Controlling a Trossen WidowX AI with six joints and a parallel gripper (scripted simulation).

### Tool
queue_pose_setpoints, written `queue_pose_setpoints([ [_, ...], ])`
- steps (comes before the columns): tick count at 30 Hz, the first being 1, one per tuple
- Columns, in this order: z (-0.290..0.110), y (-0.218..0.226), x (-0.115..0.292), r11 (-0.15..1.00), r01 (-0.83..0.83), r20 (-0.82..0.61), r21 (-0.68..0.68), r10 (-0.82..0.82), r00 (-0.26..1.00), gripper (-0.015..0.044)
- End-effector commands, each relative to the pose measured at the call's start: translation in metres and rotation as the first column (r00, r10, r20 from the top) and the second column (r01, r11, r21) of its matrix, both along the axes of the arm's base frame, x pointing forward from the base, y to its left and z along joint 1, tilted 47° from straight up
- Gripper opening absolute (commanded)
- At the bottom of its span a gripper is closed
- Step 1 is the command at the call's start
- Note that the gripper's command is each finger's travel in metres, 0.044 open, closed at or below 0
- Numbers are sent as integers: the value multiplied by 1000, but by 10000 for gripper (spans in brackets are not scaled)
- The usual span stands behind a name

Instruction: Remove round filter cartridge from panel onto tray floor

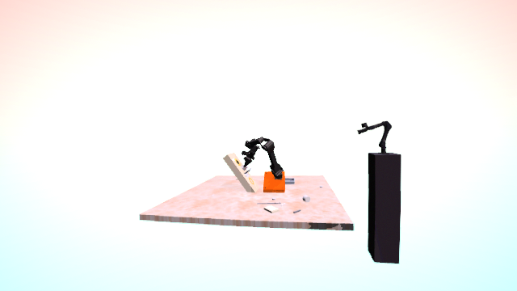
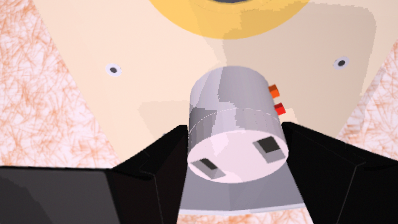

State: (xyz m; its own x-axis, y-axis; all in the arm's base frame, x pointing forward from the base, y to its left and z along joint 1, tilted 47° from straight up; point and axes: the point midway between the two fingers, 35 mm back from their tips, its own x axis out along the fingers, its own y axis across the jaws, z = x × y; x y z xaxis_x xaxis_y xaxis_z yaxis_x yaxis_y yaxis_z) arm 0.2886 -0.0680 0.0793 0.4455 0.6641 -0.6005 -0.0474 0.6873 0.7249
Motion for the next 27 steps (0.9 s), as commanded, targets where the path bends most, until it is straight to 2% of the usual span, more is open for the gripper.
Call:
queue_pose_setpoints([
  [1,10,-15,-3,1000,6,7,-11,-6,1000,0],
  [14,51,-59,-33,1000,4,8,-5,-4,1000,0],
  [27,7,-96,-25,1000,4,9,-9,-4,1000,0],
])
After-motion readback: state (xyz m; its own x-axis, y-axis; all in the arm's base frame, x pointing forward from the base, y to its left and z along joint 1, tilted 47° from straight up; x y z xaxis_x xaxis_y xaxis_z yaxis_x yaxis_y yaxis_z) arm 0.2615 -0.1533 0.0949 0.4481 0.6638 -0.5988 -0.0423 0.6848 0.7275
